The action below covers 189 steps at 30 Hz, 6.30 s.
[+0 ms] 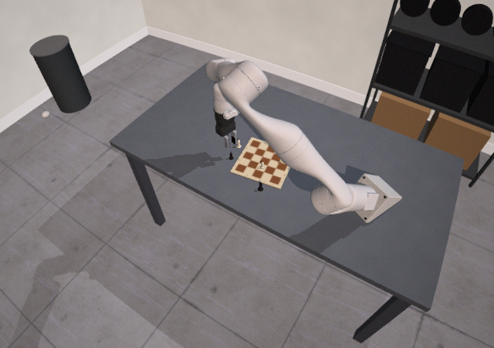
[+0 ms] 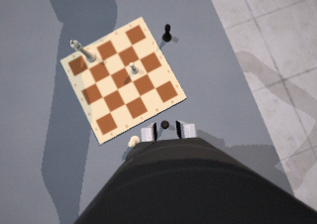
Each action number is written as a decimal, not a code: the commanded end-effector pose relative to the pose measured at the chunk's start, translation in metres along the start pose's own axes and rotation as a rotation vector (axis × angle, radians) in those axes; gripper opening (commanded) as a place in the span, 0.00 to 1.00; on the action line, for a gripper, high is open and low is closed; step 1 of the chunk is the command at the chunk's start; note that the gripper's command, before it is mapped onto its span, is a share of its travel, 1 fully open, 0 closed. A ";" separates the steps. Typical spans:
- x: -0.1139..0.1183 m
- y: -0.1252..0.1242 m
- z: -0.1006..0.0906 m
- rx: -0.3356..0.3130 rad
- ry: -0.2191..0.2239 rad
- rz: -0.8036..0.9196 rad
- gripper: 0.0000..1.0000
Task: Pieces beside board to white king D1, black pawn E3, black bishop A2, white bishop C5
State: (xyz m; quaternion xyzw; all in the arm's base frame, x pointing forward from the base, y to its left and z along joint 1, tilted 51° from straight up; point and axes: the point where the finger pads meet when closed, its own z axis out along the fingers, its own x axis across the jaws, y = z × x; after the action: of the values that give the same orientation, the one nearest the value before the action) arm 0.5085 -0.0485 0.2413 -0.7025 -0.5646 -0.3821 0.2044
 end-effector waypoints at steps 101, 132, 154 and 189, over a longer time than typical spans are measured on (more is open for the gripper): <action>0.001 0.002 0.043 0.000 0.000 -0.011 0.68; 0.000 0.002 0.043 0.000 0.000 -0.011 0.68; 0.000 0.004 0.043 0.000 0.000 -0.011 0.68; 0.000 0.004 0.043 0.000 0.000 -0.011 0.68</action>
State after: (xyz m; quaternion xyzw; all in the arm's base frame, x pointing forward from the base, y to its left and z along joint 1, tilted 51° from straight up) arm 0.5232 -0.0187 0.2148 -0.7009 -0.5667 -0.3816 0.2048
